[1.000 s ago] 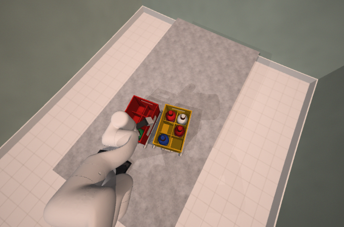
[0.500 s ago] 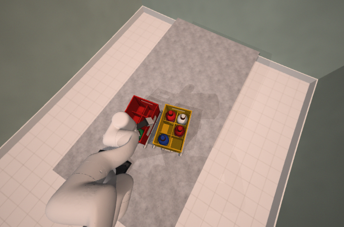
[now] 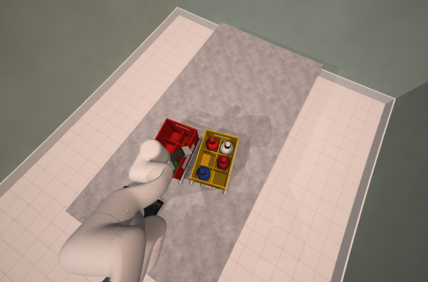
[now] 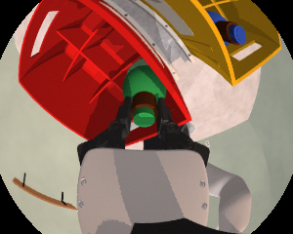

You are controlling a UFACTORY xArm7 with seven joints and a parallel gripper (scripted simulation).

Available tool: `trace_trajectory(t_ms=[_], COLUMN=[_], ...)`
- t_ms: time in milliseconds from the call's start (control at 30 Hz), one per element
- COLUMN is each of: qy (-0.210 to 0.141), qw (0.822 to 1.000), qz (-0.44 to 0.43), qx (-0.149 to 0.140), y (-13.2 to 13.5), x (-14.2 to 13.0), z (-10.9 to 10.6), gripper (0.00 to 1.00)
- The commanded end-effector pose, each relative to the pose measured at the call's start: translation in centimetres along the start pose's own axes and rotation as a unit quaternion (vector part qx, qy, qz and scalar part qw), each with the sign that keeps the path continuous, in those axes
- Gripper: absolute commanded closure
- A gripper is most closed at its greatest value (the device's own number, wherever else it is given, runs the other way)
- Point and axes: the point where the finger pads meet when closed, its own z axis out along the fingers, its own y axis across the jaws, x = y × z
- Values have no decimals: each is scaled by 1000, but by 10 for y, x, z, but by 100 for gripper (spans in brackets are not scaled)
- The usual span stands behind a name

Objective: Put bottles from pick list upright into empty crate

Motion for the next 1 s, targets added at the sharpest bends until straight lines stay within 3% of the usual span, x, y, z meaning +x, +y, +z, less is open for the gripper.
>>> trace_trajectory(t_ms=[0,967], qy=[1,1], qw=[1000,1000], qz=[0,0], qx=[2,2], y=[-1,-1], x=[1,1], z=[1,13], gripper=[100,100])
